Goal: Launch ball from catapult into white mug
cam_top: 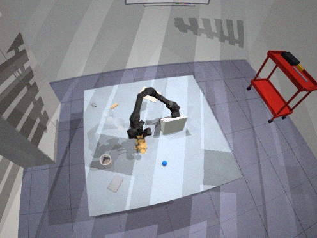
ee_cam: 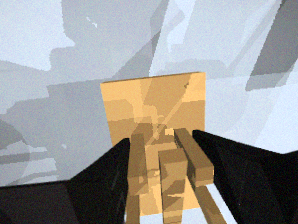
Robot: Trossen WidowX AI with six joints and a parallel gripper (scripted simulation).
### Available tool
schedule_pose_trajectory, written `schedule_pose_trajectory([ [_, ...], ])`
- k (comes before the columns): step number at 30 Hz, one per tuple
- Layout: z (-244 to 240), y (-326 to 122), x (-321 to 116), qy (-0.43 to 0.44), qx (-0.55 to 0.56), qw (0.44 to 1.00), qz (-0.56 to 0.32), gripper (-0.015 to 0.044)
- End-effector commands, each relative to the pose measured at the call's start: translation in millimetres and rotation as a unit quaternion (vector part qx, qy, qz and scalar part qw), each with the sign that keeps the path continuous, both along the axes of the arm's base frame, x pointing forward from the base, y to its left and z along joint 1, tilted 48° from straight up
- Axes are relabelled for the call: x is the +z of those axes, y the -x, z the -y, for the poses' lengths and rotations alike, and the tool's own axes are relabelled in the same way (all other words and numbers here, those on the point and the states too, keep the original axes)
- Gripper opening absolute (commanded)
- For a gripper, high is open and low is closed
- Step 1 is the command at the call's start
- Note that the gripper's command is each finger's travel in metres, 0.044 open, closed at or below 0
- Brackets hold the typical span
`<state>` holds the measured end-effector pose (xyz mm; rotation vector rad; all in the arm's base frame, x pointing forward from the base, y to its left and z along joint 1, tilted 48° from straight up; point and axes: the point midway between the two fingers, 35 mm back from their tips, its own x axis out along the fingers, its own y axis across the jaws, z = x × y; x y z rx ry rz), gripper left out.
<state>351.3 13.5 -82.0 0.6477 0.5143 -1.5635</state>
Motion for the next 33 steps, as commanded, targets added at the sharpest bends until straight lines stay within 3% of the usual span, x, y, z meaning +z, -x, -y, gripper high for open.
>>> schedule_pose_trajectory([
  [1,-5,-11,-1,-0.006,0.018,1.000,-0.014,0.0000],
  [33,29,-12,-33,-0.005,0.019,1.000,-0.014,0.0000],
])
